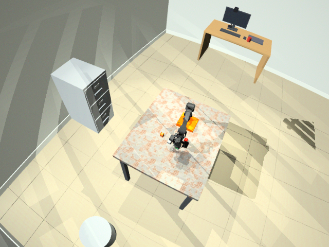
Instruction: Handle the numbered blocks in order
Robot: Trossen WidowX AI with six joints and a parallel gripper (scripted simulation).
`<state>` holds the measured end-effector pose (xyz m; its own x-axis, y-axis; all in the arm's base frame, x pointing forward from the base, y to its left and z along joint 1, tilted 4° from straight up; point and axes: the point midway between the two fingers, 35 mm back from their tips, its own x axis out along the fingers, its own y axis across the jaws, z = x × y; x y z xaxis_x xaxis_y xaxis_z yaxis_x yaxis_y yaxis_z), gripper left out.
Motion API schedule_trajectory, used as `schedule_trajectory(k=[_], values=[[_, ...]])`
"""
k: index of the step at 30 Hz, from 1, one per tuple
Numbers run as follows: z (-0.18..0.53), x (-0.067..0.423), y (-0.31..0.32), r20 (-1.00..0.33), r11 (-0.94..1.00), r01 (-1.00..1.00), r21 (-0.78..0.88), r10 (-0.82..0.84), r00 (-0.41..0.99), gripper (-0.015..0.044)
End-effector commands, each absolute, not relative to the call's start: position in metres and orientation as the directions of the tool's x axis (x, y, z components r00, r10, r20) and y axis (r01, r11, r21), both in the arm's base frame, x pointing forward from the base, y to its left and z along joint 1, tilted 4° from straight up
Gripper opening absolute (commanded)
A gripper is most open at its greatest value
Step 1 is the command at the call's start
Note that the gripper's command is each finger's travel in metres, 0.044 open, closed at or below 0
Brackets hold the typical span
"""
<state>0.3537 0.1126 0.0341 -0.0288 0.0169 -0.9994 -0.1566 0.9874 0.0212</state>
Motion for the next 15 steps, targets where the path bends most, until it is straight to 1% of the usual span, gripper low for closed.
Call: schedule_trajectory(k=[1,7,10,11,15], values=[[0.043,0.354,0.112,-0.999,0.988,-0.155,0.023,0.019,-0.029,0.0374],[0.113,0.357,0.111,-0.999,0.988,-0.155,0.023,0.018,-0.029,0.0216],[0.122,0.356,0.111,-0.999,0.988,-0.155,0.023,0.018,-0.029,0.0138],[0.122,0.356,0.111,-0.999,0.988,-0.155,0.023,0.018,-0.029,0.012],[0.122,0.356,0.111,-0.999,0.988,-0.155,0.023,0.018,-0.029,0.012]])
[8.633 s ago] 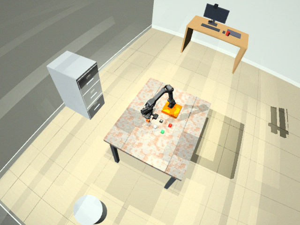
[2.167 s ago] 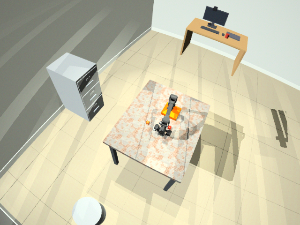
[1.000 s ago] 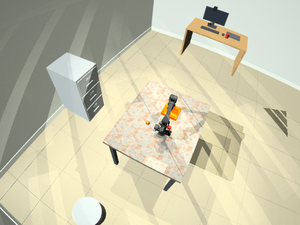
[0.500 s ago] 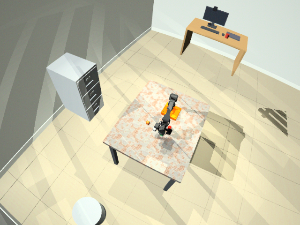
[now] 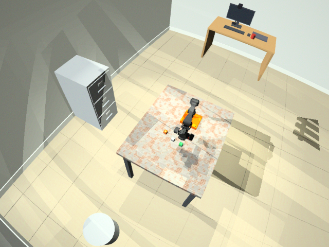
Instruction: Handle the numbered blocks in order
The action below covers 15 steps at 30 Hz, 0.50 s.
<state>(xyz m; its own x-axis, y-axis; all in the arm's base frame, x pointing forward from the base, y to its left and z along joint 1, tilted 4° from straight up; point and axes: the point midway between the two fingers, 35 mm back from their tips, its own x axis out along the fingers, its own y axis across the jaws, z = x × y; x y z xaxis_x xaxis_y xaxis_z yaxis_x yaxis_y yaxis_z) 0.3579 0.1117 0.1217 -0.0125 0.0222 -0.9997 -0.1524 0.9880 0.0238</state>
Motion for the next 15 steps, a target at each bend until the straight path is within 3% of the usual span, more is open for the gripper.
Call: schedule_trajectory(k=[1,8,15], values=[[0.122,0.356,0.111,-0.999,0.988,-0.155,0.023,0.018,-0.029,0.012],[0.123,0.348,0.115,-0.999,0.988,-0.155,0.023,0.019,-0.03,0.012],[0.126,0.263,0.139,-0.999,0.988,-0.155,0.027,0.021,-0.038,0.012]])
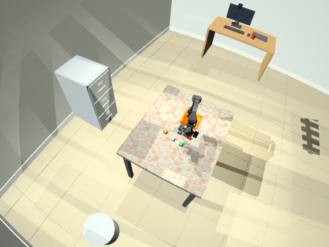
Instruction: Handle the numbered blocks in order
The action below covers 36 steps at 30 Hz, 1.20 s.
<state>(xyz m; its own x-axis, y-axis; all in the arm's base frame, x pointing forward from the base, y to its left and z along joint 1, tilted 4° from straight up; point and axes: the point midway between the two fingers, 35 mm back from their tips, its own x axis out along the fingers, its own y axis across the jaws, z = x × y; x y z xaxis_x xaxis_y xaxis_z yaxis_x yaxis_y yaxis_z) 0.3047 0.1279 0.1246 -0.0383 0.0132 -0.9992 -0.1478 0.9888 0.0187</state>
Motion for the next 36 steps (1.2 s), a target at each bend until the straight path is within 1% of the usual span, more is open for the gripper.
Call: schedule_trajectory(k=[1,3,8,10,15,18,19,36], values=[[0.125,0.253,0.14,-0.999,0.988,-0.155,0.027,0.022,-0.039,0.012],[0.125,0.245,0.141,-0.999,0.988,-0.155,0.028,0.022,-0.04,0.012],[0.125,0.245,0.141,-0.999,0.988,-0.155,0.028,0.022,-0.04,0.012],[0.116,0.246,0.142,-0.999,0.988,-0.155,0.028,0.022,-0.04,0.0173],[0.052,0.243,0.143,-0.999,0.988,-0.155,0.028,0.022,-0.04,0.0304],[0.044,0.241,0.143,-0.999,0.988,-0.155,0.028,0.022,-0.04,0.0383],[0.044,0.241,0.143,-0.999,0.988,-0.155,0.028,0.022,-0.04,0.04],[0.022,0.241,0.143,-0.999,0.988,-0.155,0.028,0.022,-0.041,0.04]])
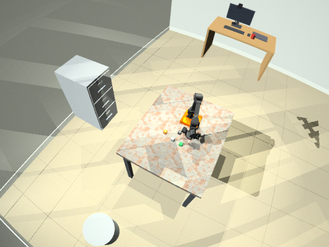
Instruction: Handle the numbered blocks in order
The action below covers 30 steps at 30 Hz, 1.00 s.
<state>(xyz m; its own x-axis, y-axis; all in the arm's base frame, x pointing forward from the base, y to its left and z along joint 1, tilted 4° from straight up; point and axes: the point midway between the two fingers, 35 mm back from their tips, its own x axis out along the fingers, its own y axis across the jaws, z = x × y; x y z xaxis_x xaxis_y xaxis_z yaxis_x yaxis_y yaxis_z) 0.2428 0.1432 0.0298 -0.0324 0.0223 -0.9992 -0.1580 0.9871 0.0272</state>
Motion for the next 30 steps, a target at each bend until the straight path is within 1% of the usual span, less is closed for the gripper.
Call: schedule_trajectory(k=[1,11,21,22,30], values=[[0.021,0.241,0.143,-0.999,0.988,-0.155,0.028,0.022,-0.041,0.04],[0.007,0.24,0.143,-0.999,0.988,-0.155,0.028,0.022,-0.041,0.04],[0.007,0.24,0.143,-0.999,0.988,-0.155,0.028,0.022,-0.041,0.0138],[0.007,0.24,0.143,-0.999,0.988,-0.155,0.028,0.022,-0.041,0.012],[0.007,0.24,0.143,-0.999,0.988,-0.155,0.028,0.022,-0.041,0.012]])
